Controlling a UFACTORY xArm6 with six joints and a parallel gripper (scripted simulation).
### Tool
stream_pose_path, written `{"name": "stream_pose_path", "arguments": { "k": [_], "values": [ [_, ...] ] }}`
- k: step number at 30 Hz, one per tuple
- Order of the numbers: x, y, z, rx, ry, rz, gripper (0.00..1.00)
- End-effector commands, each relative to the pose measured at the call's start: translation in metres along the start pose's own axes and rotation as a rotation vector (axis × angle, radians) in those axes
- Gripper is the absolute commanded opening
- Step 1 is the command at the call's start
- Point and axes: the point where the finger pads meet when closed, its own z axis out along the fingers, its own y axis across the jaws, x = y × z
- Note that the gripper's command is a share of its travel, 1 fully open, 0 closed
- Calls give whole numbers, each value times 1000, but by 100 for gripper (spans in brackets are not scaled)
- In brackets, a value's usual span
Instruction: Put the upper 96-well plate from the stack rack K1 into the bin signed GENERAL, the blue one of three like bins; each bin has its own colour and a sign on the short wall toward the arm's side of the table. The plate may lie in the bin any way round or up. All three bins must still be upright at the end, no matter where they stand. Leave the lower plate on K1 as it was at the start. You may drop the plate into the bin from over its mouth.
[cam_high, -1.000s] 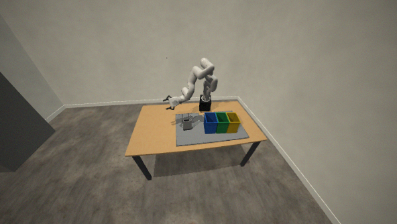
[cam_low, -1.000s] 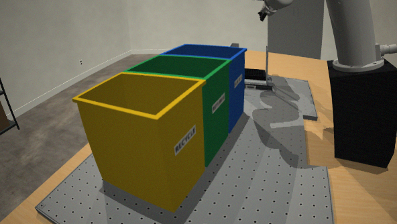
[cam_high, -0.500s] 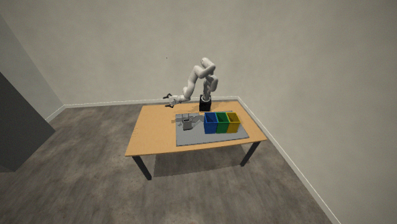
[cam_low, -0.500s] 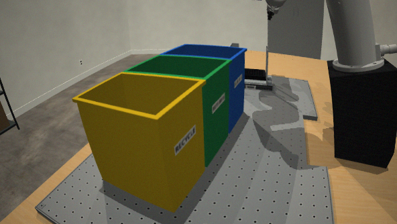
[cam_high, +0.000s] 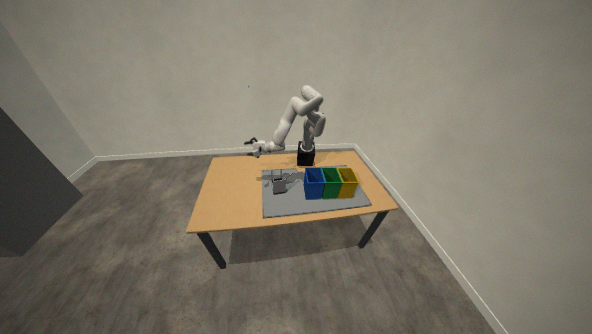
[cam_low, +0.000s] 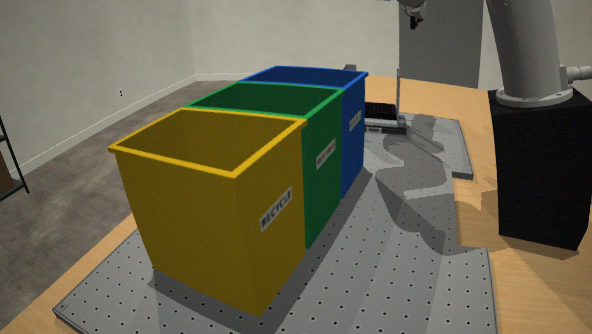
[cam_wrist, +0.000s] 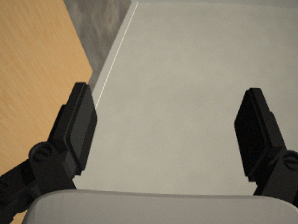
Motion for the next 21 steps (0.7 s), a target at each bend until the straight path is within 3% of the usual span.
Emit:
{"name": "stream_pose_path", "arguments": {
  "k": [1, 7, 12, 14, 19, 21],
  "values": [
    [-20, 3, -6, 10, -143, -79, 100],
    [-29, 2, -11, 31, -206, -116, 100],
    [-44, -2, -21, 86, -312, -177, 100],
    [-44, -2, -21, 86, -312, -177, 100],
    [-56, -8, -34, 161, -407, -233, 100],
    [-56, -8, -34, 161, -407, -233, 100]
  ]
}}
